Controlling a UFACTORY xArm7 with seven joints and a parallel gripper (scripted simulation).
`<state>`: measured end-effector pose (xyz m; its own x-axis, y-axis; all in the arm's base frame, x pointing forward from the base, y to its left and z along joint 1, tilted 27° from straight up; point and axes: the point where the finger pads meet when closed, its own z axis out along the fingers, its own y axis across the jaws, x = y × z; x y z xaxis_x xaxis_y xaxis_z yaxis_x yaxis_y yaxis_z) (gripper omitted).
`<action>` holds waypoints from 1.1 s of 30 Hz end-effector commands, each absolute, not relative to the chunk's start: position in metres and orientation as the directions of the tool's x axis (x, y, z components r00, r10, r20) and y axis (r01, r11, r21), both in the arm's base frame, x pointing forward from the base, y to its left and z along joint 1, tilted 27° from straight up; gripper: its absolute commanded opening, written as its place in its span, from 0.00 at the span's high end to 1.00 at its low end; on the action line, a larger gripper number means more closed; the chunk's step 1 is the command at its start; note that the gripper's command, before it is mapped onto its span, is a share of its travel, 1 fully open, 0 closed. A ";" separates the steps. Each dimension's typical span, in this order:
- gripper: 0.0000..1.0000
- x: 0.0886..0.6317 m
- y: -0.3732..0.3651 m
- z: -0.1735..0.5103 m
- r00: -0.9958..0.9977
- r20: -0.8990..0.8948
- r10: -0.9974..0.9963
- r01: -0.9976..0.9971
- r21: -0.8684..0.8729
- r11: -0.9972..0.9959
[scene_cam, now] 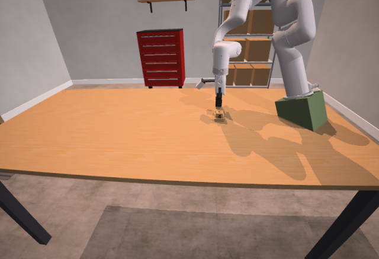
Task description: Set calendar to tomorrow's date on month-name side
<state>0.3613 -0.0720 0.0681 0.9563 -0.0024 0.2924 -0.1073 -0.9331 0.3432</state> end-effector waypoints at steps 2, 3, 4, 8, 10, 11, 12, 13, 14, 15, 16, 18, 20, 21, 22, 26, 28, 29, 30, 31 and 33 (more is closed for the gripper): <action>0.71 0.362 -0.071 0.069 0.956 0.294 -0.001 -0.107 0.343 -0.933; 0.71 0.362 -0.072 0.069 0.956 0.294 -0.001 -0.107 0.343 -0.933; 0.71 0.362 -0.072 0.068 0.956 0.294 -0.001 -0.107 0.343 -0.933; 0.71 0.363 -0.072 0.068 0.956 0.294 -0.001 -0.107 0.343 -0.933; 0.71 0.363 -0.072 0.067 0.956 0.294 -0.001 -0.107 0.343 -0.933; 0.71 0.363 -0.072 0.067 0.956 0.294 -0.001 -0.107 0.343 -0.933; 0.71 0.363 -0.072 0.066 0.956 0.294 -0.001 -0.107 0.343 -0.933; 0.71 0.363 -0.072 0.066 0.956 0.294 -0.001 -0.107 0.343 -0.933; 0.71 0.363 -0.073 0.066 0.956 0.294 -0.001 -0.107 0.343 -0.933; 0.71 0.363 -0.073 0.066 0.956 0.294 -0.001 -0.107 0.343 -0.933; 0.71 0.363 -0.073 0.066 0.956 0.294 -0.001 -0.107 0.343 -0.933; 0.71 0.363 -0.073 0.066 0.956 0.294 -0.001 -0.107 0.343 -0.933; 0.71 0.363 -0.073 0.065 0.956 0.294 -0.001 -0.107 0.343 -0.933; 0.71 0.363 -0.073 0.065 0.956 0.294 -0.001 -0.107 0.343 -0.933; 0.71 0.363 -0.073 0.065 0.956 0.294 -0.001 -0.107 0.343 -0.933; 0.71 0.363 -0.073 0.065 0.956 0.294 -0.001 -0.107 0.343 -0.933; 0.71 0.363 -0.073 0.065 0.956 0.294 -0.001 -0.107 0.343 -0.933; 0.71 0.363 -0.073 0.065 0.956 0.294 -0.001 -0.107 0.343 -0.933; 0.71 0.363 -0.073 0.065 0.956 0.294 -0.001 -0.107 0.343 -0.933; 0.71 0.363 -0.073 0.065 0.956 0.294 -0.001 -0.107 0.343 -0.933; 0.71 0.363 -0.073 0.065 0.956 0.294 -0.001 -0.107 0.343 -0.933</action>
<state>0.3624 -0.0734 0.0647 0.9563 -0.0024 0.2924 -0.1073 -0.9331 0.3432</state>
